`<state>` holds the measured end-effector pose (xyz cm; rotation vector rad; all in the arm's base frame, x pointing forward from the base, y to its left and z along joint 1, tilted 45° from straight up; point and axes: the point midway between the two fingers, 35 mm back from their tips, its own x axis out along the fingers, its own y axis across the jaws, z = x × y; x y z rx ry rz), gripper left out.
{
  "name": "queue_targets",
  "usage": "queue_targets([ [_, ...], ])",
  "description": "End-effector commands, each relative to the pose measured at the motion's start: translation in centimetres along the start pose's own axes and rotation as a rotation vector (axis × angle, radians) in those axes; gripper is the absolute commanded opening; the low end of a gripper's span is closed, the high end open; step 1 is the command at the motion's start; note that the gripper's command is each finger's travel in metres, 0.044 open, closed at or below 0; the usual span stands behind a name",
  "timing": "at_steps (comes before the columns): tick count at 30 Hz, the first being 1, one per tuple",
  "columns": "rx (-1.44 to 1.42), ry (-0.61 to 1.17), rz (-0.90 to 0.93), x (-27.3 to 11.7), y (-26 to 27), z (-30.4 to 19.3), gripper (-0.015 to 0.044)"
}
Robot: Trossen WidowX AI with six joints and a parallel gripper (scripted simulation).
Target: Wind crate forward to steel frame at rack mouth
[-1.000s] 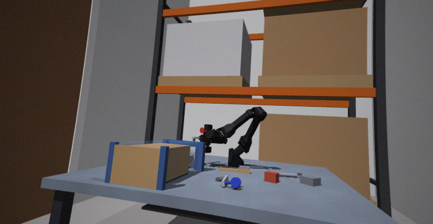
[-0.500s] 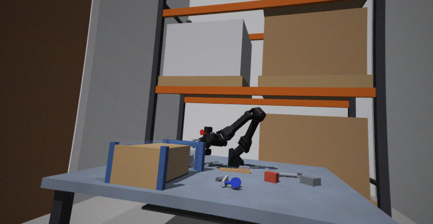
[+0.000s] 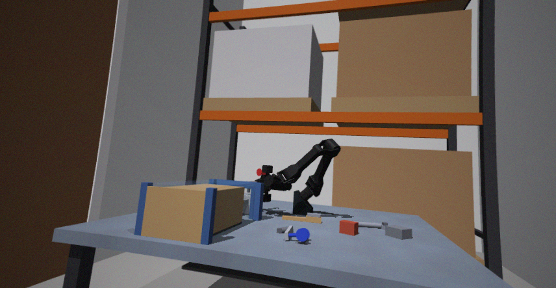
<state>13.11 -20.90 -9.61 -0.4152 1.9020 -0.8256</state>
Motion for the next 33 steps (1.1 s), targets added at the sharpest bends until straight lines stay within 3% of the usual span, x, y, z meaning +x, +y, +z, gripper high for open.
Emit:
queue_targets([
  [1, 0.005, 0.001, -0.01, 0.0, -0.1, 0.0, 0.0],
  [33, 0.006, 0.016, -0.009, -1.0, 1.3, 0.4, 0.0],
])
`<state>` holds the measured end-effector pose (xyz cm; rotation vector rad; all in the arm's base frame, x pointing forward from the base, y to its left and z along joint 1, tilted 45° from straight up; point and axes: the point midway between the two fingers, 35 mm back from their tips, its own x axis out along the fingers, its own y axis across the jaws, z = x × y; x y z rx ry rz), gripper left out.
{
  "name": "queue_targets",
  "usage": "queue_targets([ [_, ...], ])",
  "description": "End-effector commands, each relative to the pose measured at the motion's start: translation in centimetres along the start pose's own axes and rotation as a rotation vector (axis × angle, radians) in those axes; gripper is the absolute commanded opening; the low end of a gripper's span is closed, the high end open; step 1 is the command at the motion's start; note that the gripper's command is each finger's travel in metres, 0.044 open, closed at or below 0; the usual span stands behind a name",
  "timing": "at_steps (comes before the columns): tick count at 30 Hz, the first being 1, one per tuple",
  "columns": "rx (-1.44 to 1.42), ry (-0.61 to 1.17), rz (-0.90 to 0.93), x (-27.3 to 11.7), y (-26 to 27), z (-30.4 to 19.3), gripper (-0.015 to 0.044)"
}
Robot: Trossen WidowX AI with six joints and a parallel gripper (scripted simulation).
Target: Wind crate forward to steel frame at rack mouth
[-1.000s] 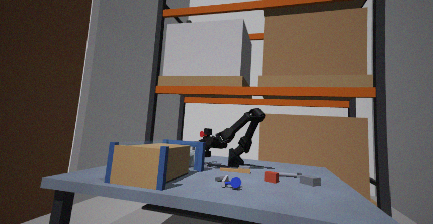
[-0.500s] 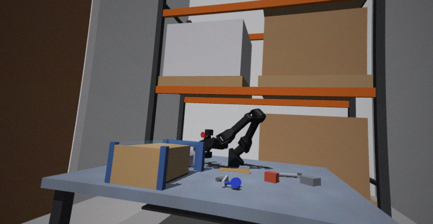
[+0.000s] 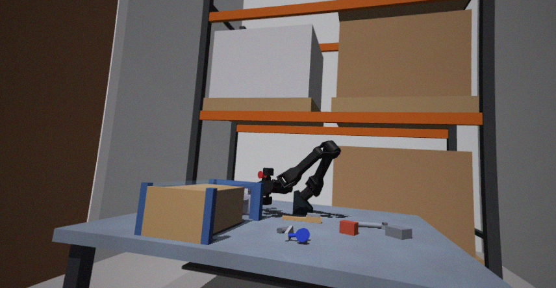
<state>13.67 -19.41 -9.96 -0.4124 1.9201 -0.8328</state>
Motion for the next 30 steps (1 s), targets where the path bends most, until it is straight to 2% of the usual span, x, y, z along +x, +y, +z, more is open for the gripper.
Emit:
queue_targets([
  [1, 0.007, -0.002, -0.006, -0.09, 0.06, 0.4, 0.0],
  [30, 0.003, 0.011, 0.0, 0.01, 0.72, 0.38, 0.0],
])
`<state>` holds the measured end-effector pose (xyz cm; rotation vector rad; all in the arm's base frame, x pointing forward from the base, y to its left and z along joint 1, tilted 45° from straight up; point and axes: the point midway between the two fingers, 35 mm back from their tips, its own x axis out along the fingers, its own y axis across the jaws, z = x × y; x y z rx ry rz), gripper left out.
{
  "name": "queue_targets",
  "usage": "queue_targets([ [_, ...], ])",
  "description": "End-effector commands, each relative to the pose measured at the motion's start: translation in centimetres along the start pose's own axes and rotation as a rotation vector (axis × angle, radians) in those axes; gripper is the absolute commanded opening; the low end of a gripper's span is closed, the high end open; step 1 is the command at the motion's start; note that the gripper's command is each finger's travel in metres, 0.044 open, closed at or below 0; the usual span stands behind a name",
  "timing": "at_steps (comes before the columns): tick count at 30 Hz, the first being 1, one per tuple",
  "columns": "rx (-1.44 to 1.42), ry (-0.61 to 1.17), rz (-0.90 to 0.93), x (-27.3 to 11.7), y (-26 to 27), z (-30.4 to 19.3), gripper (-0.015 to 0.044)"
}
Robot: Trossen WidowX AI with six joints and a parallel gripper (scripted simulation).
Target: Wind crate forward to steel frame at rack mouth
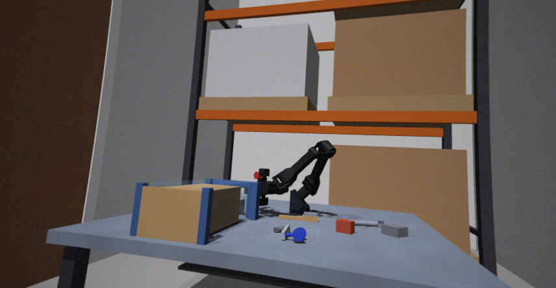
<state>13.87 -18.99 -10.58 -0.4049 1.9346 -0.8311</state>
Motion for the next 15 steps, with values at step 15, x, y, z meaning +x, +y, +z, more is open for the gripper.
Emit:
queue_targets([
  [15, 0.006, 0.003, -0.005, 0.05, 0.56, 0.01, 0.0],
])
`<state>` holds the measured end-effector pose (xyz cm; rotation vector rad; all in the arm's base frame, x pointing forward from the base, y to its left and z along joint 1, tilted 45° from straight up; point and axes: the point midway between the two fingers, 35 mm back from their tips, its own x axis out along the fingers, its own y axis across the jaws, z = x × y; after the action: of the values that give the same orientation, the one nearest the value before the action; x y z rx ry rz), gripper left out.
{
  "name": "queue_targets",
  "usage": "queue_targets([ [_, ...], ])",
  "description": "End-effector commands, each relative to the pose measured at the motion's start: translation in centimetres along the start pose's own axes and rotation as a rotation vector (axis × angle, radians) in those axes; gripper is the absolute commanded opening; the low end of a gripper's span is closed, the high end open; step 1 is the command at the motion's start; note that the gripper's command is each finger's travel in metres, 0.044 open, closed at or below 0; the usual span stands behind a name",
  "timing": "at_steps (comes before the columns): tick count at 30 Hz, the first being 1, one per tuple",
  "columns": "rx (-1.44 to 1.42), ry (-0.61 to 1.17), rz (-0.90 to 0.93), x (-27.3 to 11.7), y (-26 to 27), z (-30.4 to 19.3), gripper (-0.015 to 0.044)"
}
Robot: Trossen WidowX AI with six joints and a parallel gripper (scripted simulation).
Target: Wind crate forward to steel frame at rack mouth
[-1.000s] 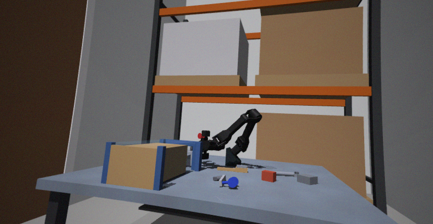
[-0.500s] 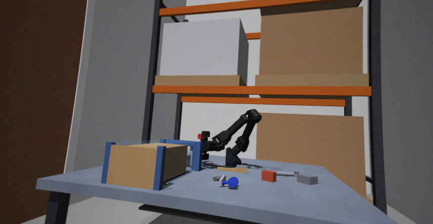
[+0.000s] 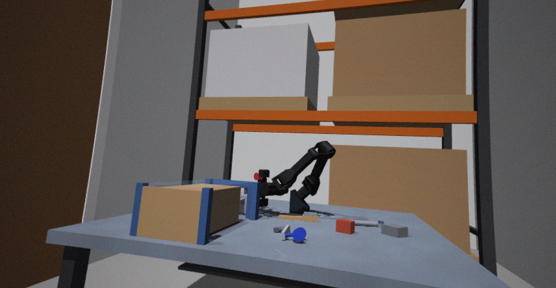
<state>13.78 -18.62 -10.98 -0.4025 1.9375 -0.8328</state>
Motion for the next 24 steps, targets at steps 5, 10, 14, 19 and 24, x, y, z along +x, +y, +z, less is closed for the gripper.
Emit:
queue_targets([
  [5, 0.0, 0.0, 0.0, 0.01, 0.08, -0.01, 0.0079],
  [10, 0.0, 0.0, 0.0, 0.01, 0.08, -0.01, 0.021],
  [14, 0.0, 0.0, 0.0, 0.01, 0.08, -0.01, 0.024],
  [19, 0.0, 0.0, 0.0, 0.01, 0.08, -0.01, 0.024],
  [24, 0.0, 0.0, 0.0, 0.01, 0.08, -0.01, 0.024],
])
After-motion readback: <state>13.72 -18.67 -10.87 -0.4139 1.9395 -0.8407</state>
